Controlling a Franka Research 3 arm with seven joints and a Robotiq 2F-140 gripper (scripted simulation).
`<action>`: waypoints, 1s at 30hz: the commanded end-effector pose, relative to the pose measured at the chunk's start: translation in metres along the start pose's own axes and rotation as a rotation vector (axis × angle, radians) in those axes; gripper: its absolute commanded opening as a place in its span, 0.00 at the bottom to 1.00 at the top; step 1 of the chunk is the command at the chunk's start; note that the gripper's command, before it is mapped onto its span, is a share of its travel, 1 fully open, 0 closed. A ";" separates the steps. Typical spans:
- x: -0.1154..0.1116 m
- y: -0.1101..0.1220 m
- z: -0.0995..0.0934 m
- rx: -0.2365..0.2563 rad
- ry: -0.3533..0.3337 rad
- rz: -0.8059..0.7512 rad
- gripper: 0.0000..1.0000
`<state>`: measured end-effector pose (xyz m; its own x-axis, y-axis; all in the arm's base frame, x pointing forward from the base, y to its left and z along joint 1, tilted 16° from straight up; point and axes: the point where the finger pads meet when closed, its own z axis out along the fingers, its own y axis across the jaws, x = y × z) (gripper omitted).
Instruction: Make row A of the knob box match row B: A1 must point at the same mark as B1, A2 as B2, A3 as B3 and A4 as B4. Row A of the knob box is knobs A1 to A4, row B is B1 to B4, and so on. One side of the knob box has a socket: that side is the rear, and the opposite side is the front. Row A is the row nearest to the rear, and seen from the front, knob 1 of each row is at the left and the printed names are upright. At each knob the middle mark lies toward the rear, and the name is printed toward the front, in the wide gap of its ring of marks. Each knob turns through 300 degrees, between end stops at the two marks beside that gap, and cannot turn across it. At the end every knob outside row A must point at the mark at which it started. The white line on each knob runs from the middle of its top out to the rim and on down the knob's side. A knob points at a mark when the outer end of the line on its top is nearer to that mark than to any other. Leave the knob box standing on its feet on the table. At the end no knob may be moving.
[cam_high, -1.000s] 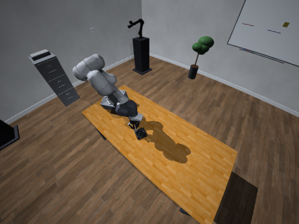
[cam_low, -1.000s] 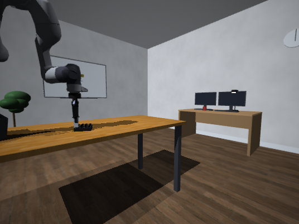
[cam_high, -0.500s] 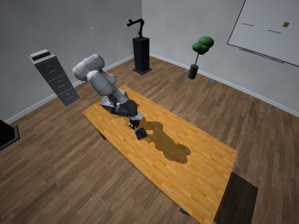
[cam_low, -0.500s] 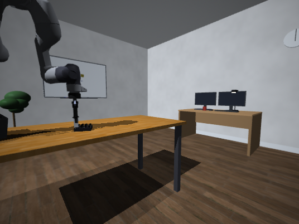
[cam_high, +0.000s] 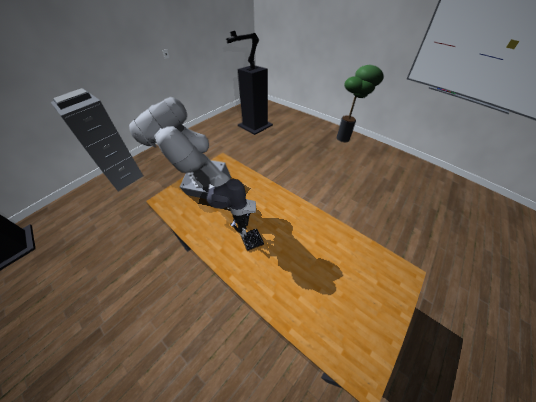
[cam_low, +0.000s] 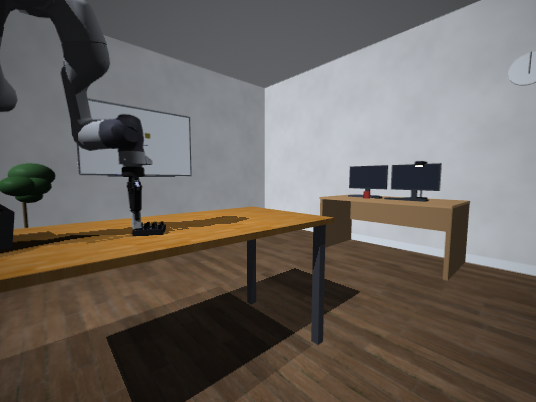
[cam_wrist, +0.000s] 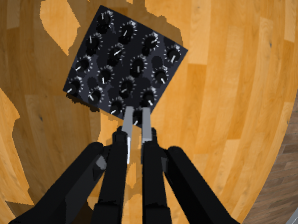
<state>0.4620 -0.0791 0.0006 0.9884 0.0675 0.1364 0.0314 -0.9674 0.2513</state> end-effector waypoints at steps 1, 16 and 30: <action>0.001 -0.001 0.000 0.015 -0.011 -0.155 0.05; 0.001 -0.001 0.000 0.017 -0.009 -0.371 0.05; 0.001 -0.001 0.000 0.018 -0.008 -0.570 0.05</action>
<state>0.4619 -0.0792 0.0006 0.8852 0.4647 0.0215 0.4399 -0.8512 0.2862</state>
